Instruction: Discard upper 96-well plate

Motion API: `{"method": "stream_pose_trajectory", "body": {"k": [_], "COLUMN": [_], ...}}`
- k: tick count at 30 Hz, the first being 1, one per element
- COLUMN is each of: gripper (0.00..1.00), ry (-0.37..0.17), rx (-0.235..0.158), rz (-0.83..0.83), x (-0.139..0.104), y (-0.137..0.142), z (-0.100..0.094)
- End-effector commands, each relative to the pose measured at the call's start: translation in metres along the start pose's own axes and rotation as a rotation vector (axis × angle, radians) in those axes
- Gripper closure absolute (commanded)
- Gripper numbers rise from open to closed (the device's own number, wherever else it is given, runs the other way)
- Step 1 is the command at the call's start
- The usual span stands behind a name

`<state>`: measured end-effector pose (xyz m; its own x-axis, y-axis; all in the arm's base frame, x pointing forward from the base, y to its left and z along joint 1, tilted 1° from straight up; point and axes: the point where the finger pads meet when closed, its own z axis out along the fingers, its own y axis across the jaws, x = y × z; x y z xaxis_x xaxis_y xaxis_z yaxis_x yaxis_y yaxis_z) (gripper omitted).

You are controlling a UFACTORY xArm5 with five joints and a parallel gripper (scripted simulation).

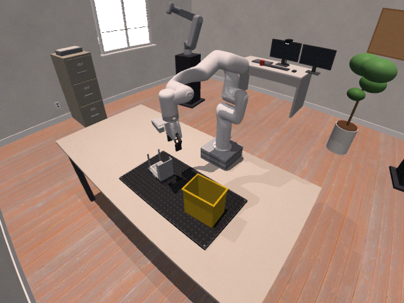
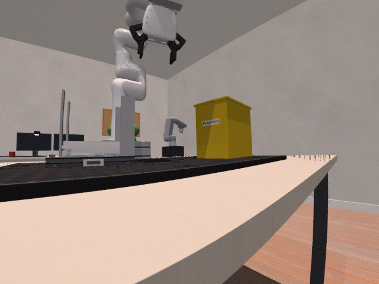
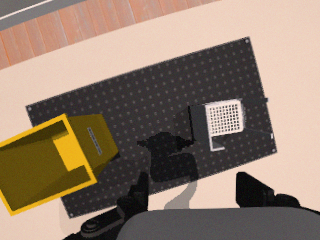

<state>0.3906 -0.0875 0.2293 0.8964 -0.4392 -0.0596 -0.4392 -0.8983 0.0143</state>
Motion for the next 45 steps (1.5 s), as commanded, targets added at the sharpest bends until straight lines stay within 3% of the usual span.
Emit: {"method": "stream_pose_trajectory", "body": {"k": [1,4,31,45], "gripper": [0.0,0.0,0.0,0.0], "ry": [0.011,0.012,0.036,0.047], "rx": [0.007,0.008,0.039,0.059], "rz": [0.165,0.199,1.031,1.41], "x": [0.009,0.011,0.05,0.05], "y": [0.022,0.027,0.138,0.137], "z": [0.006,0.007,0.043,0.043]}}
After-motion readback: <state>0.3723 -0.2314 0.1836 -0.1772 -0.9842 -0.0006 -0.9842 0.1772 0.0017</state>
